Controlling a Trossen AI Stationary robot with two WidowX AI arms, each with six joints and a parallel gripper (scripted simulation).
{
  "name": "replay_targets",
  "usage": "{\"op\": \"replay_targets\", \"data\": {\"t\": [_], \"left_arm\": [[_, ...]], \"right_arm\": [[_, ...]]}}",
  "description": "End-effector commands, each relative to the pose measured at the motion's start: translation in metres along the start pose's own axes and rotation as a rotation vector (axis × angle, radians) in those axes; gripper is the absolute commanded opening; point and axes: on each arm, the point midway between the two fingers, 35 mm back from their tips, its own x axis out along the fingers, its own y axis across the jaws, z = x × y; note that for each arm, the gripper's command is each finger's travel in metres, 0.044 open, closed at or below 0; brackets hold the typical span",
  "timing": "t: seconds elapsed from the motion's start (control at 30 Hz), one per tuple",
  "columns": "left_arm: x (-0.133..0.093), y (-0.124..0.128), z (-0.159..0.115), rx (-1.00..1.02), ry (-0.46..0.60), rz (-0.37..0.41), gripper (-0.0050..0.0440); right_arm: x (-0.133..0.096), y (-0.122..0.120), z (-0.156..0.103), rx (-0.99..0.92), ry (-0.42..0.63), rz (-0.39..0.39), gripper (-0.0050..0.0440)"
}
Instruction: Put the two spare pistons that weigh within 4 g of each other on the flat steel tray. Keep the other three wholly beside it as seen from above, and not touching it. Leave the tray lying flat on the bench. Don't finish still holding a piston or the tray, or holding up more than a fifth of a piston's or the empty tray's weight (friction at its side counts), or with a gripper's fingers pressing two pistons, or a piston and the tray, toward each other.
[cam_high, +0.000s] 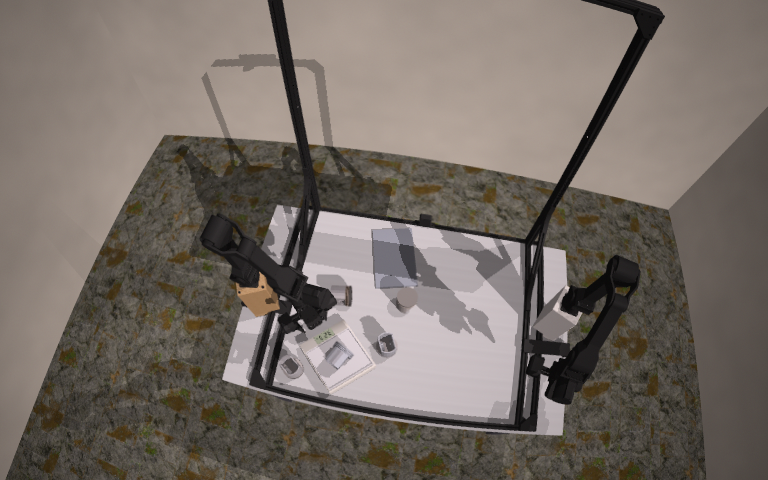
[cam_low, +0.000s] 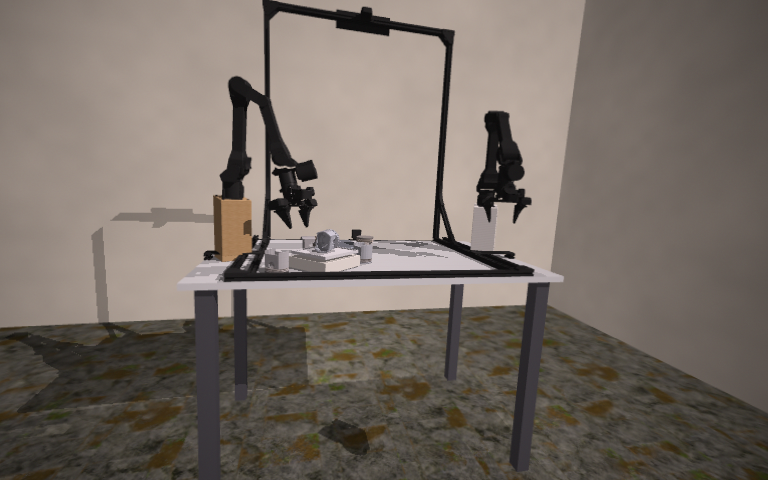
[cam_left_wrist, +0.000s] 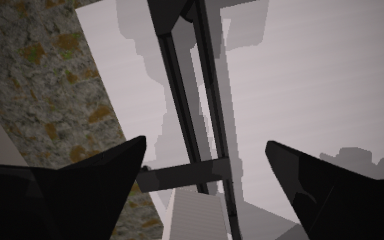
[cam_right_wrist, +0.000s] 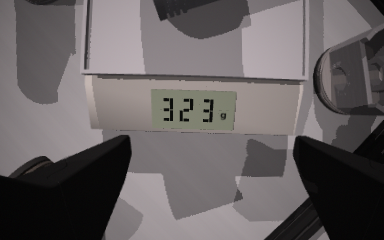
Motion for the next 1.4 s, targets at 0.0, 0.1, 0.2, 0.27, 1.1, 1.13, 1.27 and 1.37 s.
{"op": "replay_targets", "data": {"t": [0.0, 0.1, 0.2, 0.27, 1.1, 1.13, 1.27, 1.37], "left_arm": [[0.000, 0.000, 0.000, 0.002, 0.000, -0.002, 0.0440], [0.000, 0.000, 0.000, 0.002, 0.000, -0.002, 0.0440], [0.000, 0.000, 0.000, 0.002, 0.000, -0.002, 0.0440], [0.000, 0.000, 0.000, 0.002, 0.000, -0.002, 0.0440], [0.000, 0.000, 0.000, 0.002, 0.000, -0.002, 0.0440], [0.000, 0.000, 0.000, 0.002, 0.000, -0.002, 0.0440], [0.000, 0.000, 0.000, 0.002, 0.000, -0.002, 0.0440], [0.000, 0.000, 0.000, 0.002, 0.000, -0.002, 0.0440]], "right_arm": [[0.000, 0.001, 0.018, -0.048, 0.047, 0.001, 0.0378], [-0.003, 0.000, 0.033, -0.104, 0.104, 0.004, 0.0378], [-0.004, -0.002, 0.038, -0.121, 0.124, 0.007, 0.0378], [-0.007, -0.004, 0.047, -0.157, 0.163, 0.017, 0.0378], [0.002, 0.024, 0.137, -0.357, 0.335, 0.079, 0.0378], [0.003, 0.026, 0.140, -0.357, 0.335, 0.079, 0.0378], [0.003, 0.026, 0.140, -0.409, 0.341, 0.084, 0.0378], [0.003, 0.026, 0.140, -0.462, 0.348, 0.089, 0.0378]]}}
